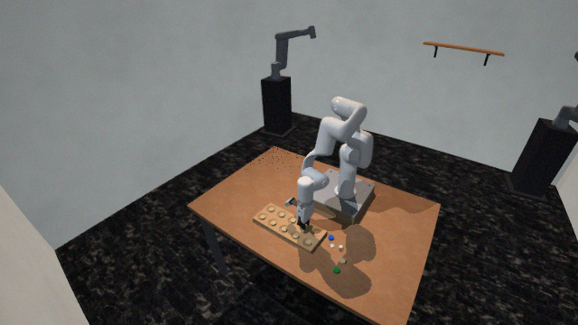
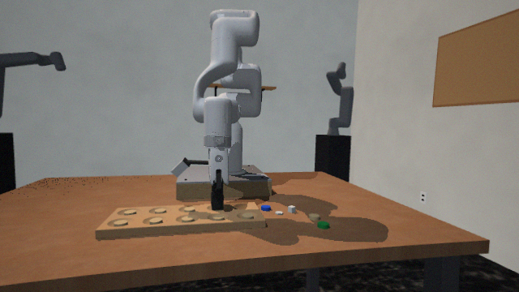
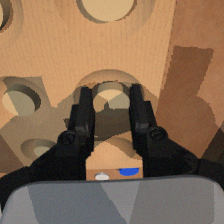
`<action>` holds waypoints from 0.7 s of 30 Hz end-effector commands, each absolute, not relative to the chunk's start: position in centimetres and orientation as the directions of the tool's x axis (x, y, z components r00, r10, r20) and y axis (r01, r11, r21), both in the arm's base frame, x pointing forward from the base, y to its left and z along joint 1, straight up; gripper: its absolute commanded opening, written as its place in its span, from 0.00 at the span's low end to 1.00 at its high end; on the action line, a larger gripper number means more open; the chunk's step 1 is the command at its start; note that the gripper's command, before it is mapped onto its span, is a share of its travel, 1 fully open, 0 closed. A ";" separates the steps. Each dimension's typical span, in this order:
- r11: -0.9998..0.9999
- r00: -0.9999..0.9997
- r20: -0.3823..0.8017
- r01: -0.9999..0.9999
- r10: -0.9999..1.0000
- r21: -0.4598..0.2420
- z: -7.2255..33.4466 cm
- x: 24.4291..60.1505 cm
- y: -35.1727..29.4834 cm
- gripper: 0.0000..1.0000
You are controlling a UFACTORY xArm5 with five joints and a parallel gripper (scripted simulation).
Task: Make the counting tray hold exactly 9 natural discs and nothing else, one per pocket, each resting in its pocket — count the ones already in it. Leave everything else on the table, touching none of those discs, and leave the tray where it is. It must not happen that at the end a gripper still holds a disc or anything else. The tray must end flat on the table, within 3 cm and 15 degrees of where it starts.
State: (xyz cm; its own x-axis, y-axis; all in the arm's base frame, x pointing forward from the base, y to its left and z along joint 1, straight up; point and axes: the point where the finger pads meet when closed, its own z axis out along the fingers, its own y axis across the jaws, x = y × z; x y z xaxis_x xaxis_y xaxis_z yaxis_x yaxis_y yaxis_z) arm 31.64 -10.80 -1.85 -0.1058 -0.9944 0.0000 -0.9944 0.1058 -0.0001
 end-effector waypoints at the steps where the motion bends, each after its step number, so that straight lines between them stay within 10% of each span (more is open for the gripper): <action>1: 0.106 -0.106 0.001 -0.994 -0.994 -0.003 -1.8 31.7 -10.8 0.00; 2: 0.106 -0.106 0.001 -0.994 -0.994 -0.003 -1.8 31.7 -10.8 0.00; 3: 0.106 -0.106 0.001 -0.994 -0.994 -0.003 -1.8 31.7 -10.8 0.33; 21: 0.106 -0.106 0.001 -0.994 -0.994 -0.003 -1.8 31.7 -10.8 0.33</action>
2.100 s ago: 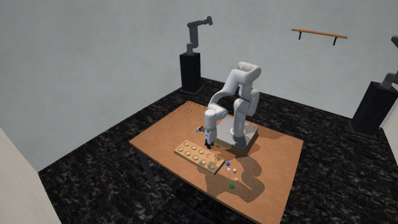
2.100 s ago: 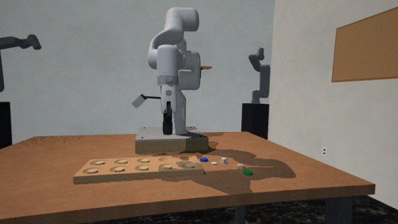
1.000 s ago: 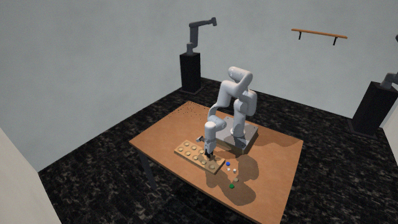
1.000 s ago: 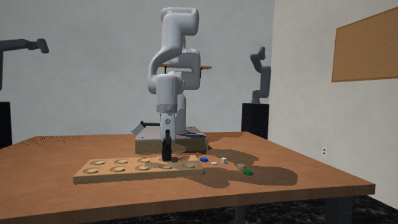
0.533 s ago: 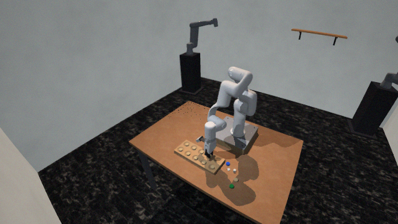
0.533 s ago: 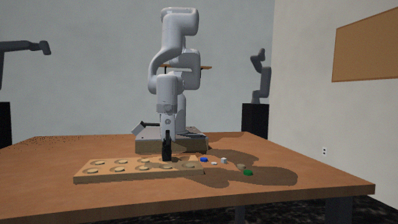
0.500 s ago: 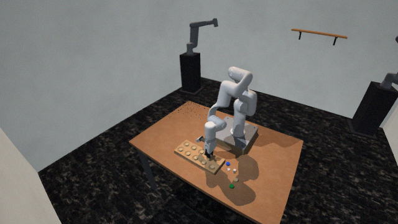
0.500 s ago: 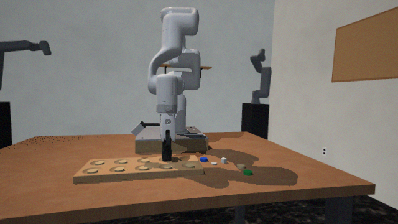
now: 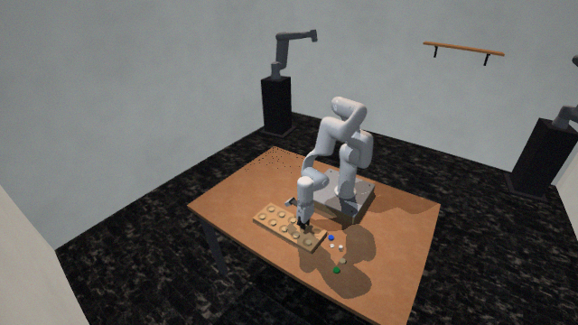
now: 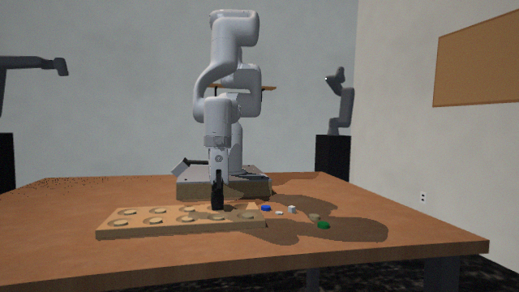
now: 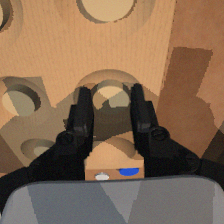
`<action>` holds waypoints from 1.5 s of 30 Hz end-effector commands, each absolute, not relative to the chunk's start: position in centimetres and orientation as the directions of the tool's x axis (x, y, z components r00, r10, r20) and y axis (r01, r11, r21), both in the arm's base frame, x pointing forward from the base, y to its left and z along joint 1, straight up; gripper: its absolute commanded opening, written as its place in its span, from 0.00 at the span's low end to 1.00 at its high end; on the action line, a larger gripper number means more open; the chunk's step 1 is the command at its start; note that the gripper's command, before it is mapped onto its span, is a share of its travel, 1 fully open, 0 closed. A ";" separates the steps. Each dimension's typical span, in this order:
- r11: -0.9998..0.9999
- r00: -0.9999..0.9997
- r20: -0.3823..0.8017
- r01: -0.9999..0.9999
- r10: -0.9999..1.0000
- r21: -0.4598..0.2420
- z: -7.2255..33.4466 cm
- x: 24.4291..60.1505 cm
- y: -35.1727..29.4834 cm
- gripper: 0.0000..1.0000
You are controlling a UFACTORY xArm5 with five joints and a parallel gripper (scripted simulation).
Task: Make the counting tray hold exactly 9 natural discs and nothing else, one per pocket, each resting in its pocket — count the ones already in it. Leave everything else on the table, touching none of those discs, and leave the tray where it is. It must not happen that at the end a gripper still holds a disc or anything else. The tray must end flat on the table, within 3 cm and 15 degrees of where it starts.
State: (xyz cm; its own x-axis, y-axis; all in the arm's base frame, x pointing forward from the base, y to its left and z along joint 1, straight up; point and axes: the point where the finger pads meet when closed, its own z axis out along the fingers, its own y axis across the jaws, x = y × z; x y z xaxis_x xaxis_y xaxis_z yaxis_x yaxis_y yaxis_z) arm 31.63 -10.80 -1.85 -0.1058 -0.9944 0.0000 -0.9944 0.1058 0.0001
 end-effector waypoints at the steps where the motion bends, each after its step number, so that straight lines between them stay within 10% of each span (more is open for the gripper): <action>1: 0.106 -0.106 0.001 -0.994 -0.994 -0.003 -1.8 31.7 -10.8 0.33; 18: 0.106 -0.106 0.001 -0.994 -0.994 -0.003 -1.4 31.8 -10.8 0.33; 36: 0.106 -0.106 0.001 -0.994 -0.994 -0.003 8.1 31.8 -10.8 0.33; 37: 0.106 -0.106 0.001 -0.994 -0.994 -0.003 8.1 31.8 -10.8 0.47; 45: 0.106 -0.106 0.001 -0.994 -0.994 -0.003 8.1 31.8 -10.8 0.47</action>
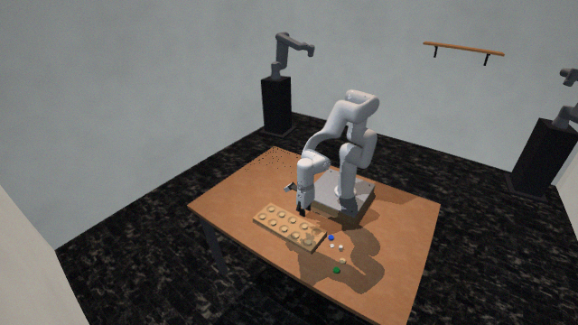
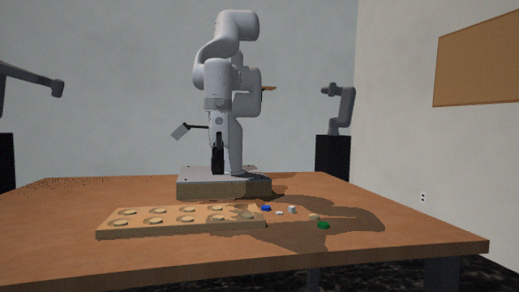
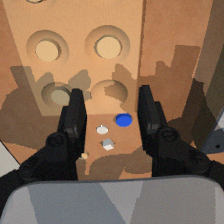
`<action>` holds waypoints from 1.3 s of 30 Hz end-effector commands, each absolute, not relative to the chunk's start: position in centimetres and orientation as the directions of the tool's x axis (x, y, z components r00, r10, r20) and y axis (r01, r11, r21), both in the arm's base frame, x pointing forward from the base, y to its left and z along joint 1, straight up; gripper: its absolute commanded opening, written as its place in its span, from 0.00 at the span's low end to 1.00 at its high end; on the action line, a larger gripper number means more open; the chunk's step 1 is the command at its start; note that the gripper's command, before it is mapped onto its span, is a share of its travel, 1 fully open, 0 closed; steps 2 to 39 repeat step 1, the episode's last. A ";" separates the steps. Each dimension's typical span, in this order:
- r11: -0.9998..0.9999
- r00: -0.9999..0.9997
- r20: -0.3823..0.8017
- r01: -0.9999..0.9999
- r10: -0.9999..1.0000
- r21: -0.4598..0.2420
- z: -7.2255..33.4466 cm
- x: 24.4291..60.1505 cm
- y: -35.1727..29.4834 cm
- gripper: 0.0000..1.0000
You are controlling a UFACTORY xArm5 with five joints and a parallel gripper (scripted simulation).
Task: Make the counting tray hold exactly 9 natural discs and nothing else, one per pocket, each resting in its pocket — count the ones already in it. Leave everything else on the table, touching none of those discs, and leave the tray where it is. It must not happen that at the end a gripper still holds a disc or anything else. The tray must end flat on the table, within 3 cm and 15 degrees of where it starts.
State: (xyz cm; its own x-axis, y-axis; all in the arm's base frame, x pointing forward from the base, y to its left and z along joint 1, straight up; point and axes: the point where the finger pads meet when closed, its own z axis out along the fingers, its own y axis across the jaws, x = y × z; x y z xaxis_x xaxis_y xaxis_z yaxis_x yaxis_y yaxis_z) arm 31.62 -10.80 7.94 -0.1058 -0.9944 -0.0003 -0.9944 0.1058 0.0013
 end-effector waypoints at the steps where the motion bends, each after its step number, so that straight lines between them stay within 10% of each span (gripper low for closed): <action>1: 0.106 -0.106 0.001 -0.994 -0.994 -0.003 8.1 31.8 -10.8 0.47; 39: 0.106 -0.106 0.001 -0.994 -0.994 -0.003 8.1 31.8 -10.8 0.47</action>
